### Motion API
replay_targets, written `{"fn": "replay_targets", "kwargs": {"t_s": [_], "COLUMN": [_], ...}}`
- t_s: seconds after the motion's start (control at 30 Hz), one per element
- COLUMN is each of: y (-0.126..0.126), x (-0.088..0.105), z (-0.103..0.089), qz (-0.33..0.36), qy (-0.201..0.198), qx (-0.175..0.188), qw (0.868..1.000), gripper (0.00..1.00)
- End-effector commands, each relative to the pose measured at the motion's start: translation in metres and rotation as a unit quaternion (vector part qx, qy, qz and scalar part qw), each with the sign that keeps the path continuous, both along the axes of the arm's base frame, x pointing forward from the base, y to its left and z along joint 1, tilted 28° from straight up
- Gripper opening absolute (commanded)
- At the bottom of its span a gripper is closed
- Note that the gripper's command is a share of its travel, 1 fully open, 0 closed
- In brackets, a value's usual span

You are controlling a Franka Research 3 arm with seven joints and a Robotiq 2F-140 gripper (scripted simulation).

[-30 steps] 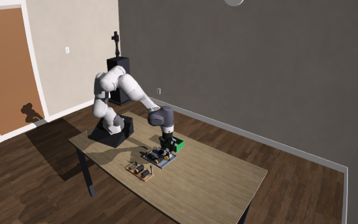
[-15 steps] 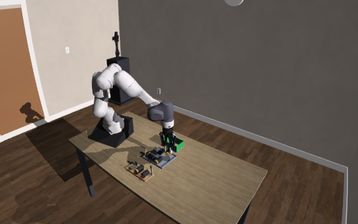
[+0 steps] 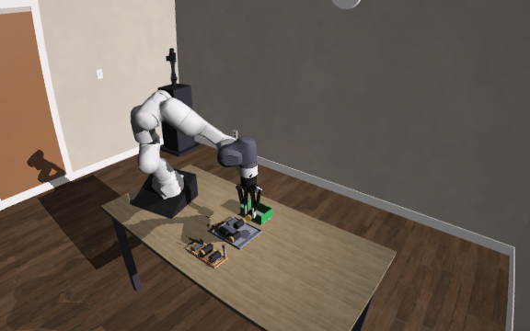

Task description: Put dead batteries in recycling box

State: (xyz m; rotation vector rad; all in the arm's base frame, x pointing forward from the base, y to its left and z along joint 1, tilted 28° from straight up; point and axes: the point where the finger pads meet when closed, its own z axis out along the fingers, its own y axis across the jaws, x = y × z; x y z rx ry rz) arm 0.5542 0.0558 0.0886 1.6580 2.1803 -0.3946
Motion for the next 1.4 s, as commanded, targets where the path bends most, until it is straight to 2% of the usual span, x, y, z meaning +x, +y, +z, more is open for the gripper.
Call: {"fn": "replay_targets", "kwargs": {"t_s": [0.0,0.43,0.7,0.77,0.87,0.97,1.07,1.17,1.27,1.33,1.37], "y": [0.0017,0.0017,0.0017,0.0017,0.0017,0.0017,0.0017,0.0017,0.0017,0.0017,0.0017], "x": [-0.0109,-0.0109,-0.0109,-0.0109,-0.0109,-0.0109,-0.0109,-0.0109,-0.0109,-0.0109,-0.0109], "z": [0.0130,0.0130,0.0130,0.0130,0.0130,0.0130,0.0130,0.0130,0.0130,0.0130,0.0130], "qz": [-0.004,-0.022,-0.095,-0.095,-0.140,-0.194,-0.256,-0.325,-0.399,-0.399,-0.424], "qy": [0.015,0.005,-0.031,-0.031,-0.054,-0.081,-0.112,-0.148,-0.185,-0.185,-0.198], "qx": [-0.010,-0.008,0.001,0.001,0.006,0.013,0.021,0.030,0.039,0.039,0.042], "qw": [1.000,1.000,0.995,0.995,0.989,0.978,0.960,0.934,0.897,0.897,0.883], "gripper": [0.16,0.16,0.16,0.16,0.16,0.16,0.16,0.16,0.16,0.16,0.16]}}
